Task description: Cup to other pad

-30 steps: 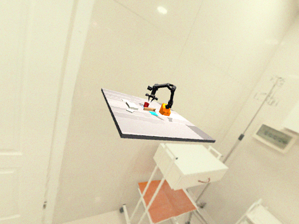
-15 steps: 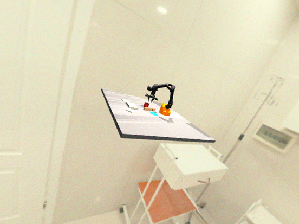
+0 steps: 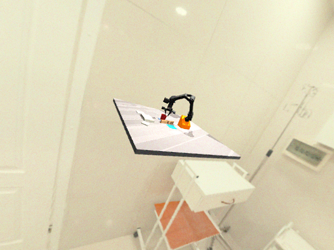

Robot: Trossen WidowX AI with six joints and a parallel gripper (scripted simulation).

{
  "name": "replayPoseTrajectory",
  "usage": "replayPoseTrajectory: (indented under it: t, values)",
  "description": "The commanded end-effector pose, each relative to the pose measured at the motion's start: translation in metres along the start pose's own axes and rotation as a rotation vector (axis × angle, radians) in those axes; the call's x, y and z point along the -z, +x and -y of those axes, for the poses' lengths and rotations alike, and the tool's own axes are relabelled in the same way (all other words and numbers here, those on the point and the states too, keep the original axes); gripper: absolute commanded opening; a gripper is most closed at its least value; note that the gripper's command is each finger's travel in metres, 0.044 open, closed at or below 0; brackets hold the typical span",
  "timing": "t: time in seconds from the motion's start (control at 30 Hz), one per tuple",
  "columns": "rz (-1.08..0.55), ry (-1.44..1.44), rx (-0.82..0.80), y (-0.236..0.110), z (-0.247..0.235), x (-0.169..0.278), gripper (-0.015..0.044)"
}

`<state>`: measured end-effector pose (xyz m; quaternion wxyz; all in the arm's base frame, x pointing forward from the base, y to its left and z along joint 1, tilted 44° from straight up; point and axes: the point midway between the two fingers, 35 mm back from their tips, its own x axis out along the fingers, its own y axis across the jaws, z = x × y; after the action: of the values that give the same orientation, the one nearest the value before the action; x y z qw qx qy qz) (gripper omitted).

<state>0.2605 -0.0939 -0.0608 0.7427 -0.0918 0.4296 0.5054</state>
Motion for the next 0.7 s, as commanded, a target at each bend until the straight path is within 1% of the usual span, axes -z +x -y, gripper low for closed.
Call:
replayPoseTrajectory:
  t: [0.0, 0.5, 0.67]
  values:
    - [0.006, 0.009, -0.004, 0.009, -0.001, 0.0, 0.0148]
    - [0.008, 0.009, -0.005, 0.032, -0.004, 0.0, 0.0148]
    - [0.008, 0.009, -0.005, 0.033, -0.004, -0.001, 0.0148]
